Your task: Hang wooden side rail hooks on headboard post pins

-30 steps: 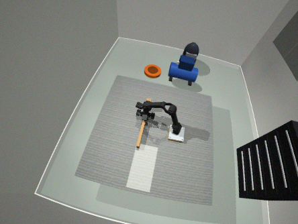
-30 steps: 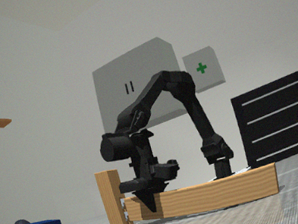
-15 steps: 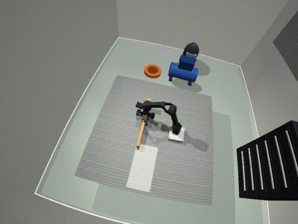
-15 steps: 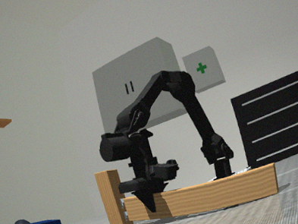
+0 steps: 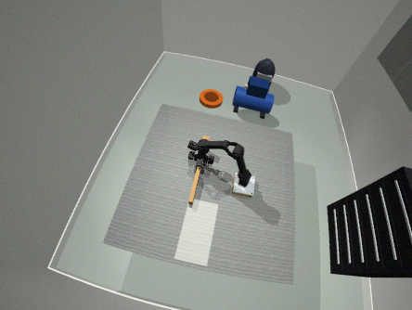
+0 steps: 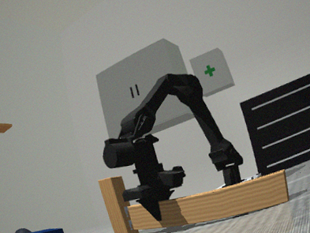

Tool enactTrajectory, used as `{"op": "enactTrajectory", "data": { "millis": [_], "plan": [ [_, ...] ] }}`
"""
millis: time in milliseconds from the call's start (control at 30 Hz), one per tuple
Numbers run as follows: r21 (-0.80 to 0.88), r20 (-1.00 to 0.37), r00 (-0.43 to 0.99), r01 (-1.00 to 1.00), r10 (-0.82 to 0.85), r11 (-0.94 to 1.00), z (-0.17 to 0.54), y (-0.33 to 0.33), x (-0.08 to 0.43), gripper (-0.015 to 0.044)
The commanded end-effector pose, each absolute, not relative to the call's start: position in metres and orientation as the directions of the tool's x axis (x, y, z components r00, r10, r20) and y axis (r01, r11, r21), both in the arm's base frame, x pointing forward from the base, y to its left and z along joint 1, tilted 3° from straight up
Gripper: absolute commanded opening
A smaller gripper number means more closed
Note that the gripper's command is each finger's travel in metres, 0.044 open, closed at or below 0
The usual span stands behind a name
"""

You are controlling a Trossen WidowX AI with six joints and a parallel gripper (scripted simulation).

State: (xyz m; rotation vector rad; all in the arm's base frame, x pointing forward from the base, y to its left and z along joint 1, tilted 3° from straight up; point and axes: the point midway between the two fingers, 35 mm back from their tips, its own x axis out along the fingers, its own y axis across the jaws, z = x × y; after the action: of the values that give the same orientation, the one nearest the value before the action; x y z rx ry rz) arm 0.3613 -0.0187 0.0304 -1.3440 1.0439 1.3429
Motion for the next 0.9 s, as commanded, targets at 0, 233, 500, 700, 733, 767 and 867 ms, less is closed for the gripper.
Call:
{"op": "enactTrajectory", "data": {
  "millis": [0, 233, 500, 700, 733, 767, 867],
  "plan": [
    [-0.05, -0.998, 0.042, -0.977, 0.043, -0.205, 0.0306, -0.0199, 0.3618, 0.0],
    [-0.05, -0.998, 0.042, -0.977, 0.043, -0.205, 0.0298, -0.0208, 0.3613, 0.0],
    [-0.05, -0.998, 0.042, -0.977, 0.043, -0.205, 0.0304, -0.0212, 0.3619, 0.0],
    [-0.05, -0.998, 0.042, -0.977, 0.043, -0.205, 0.0309, -0.0217, 0.3624, 0.0],
    [-0.05, -0.998, 0.042, -0.977, 0.043, -0.205, 0.031, -0.0218, 0.3624, 0.0],
    [-0.05, -0.998, 0.042, -0.977, 0.043, -0.205, 0.0311, -0.0219, 0.3624, 0.0],
    [-0.05, -0.998, 0.042, -0.977, 0.043, -0.205, 0.0314, -0.0222, 0.3626, 0.0]
  ]
}}
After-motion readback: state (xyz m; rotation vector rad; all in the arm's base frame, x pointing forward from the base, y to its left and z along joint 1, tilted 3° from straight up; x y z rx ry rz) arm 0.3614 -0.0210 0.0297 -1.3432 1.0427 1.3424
